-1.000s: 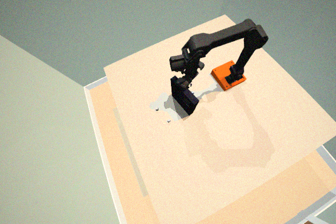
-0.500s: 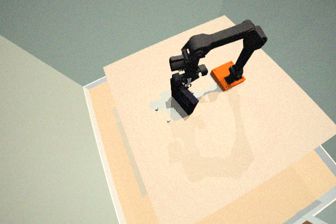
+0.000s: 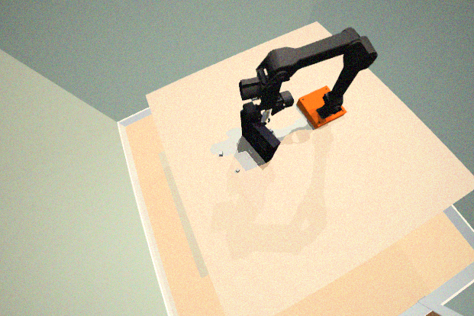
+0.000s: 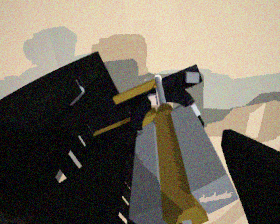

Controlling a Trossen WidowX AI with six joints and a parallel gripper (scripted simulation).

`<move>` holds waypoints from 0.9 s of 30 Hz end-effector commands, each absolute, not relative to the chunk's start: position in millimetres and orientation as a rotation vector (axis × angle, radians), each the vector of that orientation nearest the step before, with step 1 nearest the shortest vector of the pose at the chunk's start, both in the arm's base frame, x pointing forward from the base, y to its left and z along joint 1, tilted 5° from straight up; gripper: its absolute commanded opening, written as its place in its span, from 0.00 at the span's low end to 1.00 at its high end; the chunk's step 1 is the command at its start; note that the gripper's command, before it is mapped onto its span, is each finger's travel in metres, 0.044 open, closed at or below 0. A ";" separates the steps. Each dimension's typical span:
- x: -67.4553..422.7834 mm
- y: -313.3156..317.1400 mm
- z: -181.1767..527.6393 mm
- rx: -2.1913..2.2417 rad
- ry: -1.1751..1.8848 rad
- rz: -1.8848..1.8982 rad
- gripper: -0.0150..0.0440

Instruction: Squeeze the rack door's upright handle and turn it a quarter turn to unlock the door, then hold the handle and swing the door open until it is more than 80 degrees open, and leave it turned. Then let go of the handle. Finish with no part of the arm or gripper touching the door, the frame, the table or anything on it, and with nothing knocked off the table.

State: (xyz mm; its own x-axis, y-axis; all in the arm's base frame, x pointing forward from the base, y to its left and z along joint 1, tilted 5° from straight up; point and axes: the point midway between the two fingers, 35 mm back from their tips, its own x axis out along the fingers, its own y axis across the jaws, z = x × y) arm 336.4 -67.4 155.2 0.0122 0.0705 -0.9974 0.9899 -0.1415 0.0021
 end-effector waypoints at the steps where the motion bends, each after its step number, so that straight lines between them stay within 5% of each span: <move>1: 337.9 -67.4 154.6 1.323 1.215 -1.218 0.74; 27: 337.8 -67.4 154.6 0.336 1.547 -0.222 0.74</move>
